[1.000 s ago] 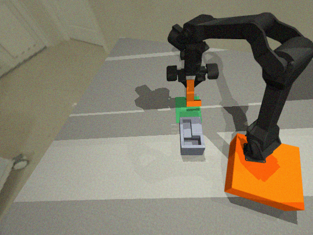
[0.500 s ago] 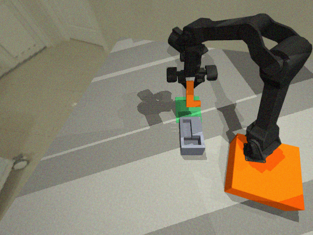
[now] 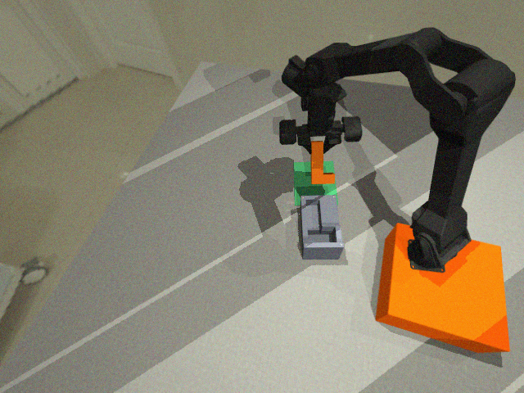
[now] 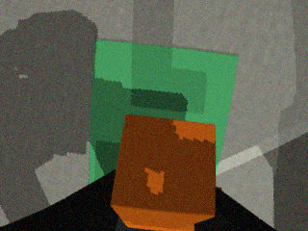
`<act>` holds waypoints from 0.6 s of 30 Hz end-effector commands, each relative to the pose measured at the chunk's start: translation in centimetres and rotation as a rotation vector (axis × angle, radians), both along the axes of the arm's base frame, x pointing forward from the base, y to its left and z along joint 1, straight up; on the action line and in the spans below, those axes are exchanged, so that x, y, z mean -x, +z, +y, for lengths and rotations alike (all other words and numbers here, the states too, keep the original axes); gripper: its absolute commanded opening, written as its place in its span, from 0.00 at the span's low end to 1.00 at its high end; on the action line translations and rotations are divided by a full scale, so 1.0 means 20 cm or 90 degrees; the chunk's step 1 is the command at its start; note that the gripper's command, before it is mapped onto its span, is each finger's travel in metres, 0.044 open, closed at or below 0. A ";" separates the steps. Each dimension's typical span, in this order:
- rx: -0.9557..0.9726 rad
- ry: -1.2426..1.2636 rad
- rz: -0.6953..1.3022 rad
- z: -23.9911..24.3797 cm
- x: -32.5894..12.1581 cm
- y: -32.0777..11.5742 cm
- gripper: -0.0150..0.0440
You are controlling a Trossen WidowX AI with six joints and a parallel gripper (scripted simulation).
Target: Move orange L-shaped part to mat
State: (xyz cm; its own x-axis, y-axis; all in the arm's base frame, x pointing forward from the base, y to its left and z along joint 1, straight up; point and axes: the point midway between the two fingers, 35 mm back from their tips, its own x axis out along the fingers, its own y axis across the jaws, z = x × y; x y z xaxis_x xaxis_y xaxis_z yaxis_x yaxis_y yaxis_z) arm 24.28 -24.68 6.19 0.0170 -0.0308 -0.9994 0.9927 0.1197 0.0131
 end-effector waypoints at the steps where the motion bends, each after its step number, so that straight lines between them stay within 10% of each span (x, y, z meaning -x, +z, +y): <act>1: 0.000 0.004 -0.003 0.00 0.00 -0.03 0.25; 18: -0.001 0.004 -0.003 0.00 -0.01 -0.17 0.25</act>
